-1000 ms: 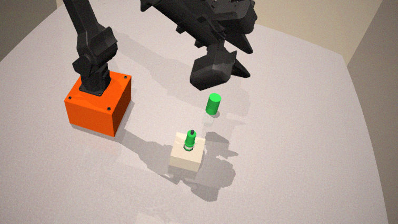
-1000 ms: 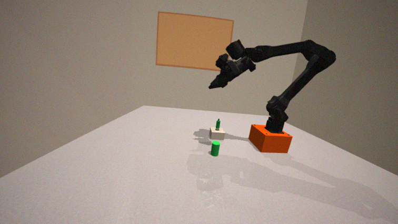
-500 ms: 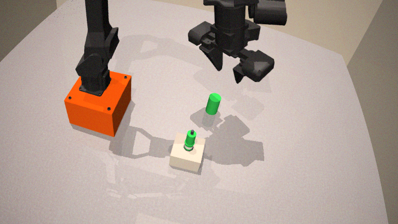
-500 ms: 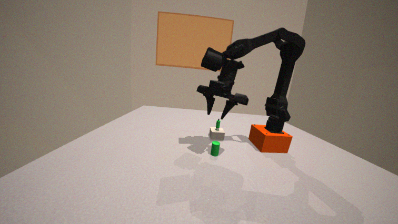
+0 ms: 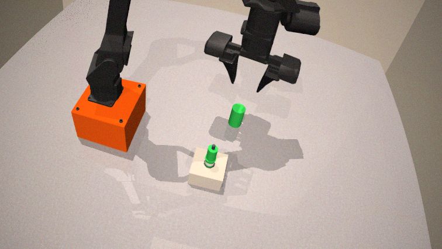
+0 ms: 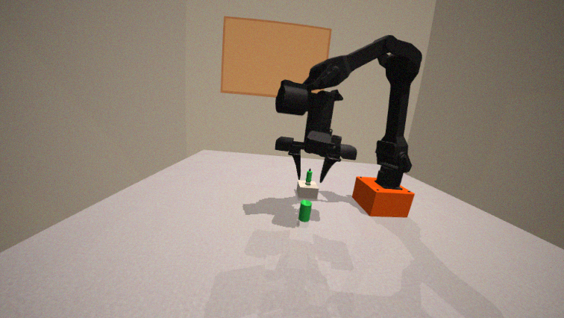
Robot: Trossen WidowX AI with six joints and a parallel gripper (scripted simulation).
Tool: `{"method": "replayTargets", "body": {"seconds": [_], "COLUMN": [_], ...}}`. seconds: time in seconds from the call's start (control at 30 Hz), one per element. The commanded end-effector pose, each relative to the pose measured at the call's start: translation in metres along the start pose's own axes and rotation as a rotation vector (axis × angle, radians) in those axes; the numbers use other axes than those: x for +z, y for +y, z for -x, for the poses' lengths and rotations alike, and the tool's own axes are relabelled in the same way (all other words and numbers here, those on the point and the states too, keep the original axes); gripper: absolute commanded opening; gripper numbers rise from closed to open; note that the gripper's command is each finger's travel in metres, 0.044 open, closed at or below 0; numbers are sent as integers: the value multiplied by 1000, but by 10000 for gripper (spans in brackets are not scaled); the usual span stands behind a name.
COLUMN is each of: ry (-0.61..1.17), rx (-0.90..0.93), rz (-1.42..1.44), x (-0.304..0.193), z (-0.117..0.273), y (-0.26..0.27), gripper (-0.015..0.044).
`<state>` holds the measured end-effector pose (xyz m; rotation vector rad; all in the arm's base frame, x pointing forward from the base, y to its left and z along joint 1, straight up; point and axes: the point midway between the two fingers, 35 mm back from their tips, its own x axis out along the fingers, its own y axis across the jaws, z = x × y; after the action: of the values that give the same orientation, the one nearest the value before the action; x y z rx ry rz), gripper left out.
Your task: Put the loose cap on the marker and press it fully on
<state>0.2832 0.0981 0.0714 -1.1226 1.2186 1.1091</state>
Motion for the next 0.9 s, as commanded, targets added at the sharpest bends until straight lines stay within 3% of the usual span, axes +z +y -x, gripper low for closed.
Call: {"method": "replayTargets", "body": {"seconds": [0.0,0.87], "ry": [11,12], "rx": [10,9], "rz": [8,9], "x": [-1,-2], "z": [-26,-70], "y": [1,-1], "gripper": [252,252]}}
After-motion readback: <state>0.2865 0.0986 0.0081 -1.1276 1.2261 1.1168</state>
